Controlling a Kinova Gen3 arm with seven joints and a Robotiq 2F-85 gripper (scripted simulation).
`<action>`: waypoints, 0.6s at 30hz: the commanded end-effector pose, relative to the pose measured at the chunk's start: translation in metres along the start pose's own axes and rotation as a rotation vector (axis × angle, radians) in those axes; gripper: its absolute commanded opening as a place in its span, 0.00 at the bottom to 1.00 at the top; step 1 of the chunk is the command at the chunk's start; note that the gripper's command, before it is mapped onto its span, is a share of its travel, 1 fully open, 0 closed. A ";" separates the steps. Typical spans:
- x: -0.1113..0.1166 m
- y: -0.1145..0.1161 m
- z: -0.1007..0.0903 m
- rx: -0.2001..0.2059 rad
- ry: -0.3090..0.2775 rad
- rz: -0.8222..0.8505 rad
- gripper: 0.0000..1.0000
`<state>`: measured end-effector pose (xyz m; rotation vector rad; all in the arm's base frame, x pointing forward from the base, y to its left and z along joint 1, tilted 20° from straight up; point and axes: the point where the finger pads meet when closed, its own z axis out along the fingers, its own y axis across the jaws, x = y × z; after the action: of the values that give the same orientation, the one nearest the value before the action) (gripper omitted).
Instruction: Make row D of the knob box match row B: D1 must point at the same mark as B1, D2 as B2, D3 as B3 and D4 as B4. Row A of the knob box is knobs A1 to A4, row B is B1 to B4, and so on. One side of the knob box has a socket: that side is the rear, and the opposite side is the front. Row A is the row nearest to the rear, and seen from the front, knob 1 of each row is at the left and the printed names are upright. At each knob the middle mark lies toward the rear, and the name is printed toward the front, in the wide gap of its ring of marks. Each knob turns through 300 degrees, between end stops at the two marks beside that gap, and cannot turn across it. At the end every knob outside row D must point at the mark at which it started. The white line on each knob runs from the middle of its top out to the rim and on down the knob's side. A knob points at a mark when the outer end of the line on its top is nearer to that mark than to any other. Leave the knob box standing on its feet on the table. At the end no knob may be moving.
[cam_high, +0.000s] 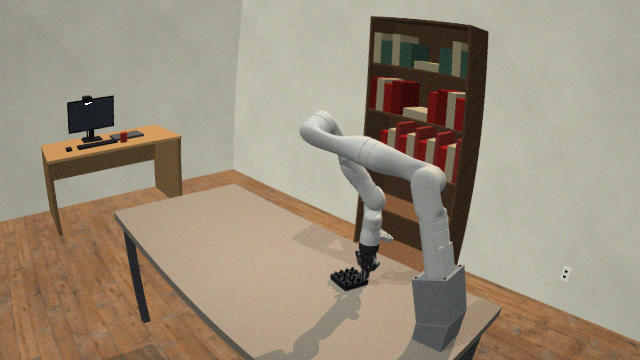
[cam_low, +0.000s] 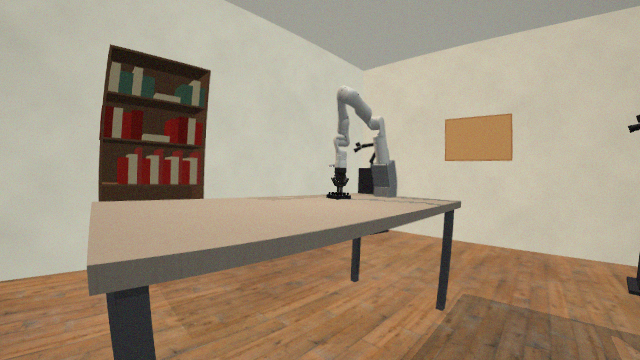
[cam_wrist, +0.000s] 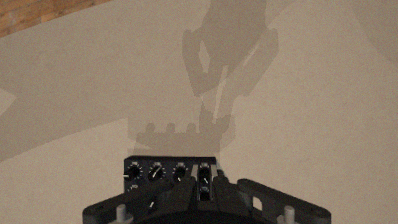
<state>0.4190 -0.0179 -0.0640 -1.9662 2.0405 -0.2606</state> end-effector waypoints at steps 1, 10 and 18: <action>-0.002 0.004 0.000 -0.008 -0.005 -0.009 0.08; -0.002 0.004 0.000 -0.008 -0.005 -0.009 0.19; -0.002 0.004 0.000 -0.008 -0.005 -0.009 0.19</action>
<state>0.4185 -0.0178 -0.0641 -1.9668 2.0407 -0.2598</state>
